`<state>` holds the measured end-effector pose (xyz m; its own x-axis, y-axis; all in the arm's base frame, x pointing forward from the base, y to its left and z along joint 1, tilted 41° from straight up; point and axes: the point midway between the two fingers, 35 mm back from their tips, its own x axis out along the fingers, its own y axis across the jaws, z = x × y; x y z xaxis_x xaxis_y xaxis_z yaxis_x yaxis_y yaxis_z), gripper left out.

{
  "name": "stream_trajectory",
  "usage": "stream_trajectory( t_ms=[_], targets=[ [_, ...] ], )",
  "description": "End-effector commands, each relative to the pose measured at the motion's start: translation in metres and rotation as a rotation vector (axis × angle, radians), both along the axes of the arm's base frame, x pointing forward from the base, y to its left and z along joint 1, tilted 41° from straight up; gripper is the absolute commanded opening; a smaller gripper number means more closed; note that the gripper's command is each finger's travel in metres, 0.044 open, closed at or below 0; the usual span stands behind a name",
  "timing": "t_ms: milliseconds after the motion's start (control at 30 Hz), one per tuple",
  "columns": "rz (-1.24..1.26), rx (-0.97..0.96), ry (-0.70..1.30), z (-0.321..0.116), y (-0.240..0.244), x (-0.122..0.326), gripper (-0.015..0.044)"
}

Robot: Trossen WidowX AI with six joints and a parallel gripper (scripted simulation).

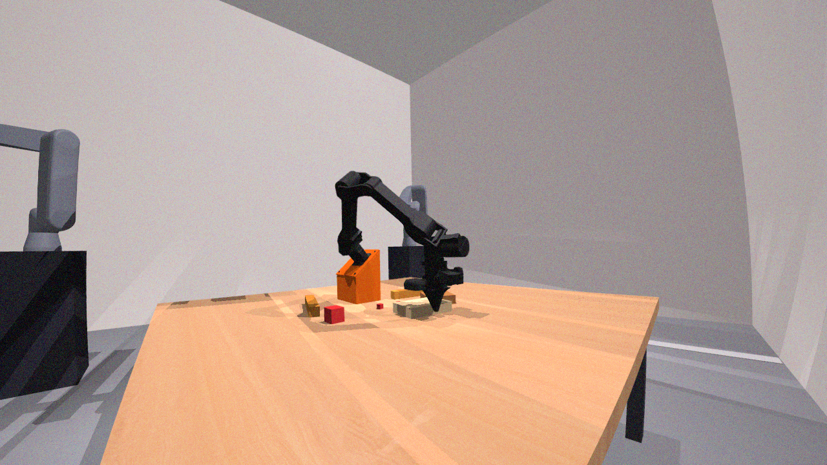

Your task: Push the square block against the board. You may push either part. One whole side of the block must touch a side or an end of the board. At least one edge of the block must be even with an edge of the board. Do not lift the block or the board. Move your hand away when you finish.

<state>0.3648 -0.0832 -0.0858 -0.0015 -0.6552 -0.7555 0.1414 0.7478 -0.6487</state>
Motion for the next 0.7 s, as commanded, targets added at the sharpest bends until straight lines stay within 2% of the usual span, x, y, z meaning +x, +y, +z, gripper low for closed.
stream_trajectory(
  t_ms=[0, 667],
  targets=[
    [-0.008, 0.001, 0.022, -0.005, -0.002, -0.011, 0.0],
    [-0.008, 0.001, 0.02, -0.003, -0.005, 0.018, 0.0]
  ],
)
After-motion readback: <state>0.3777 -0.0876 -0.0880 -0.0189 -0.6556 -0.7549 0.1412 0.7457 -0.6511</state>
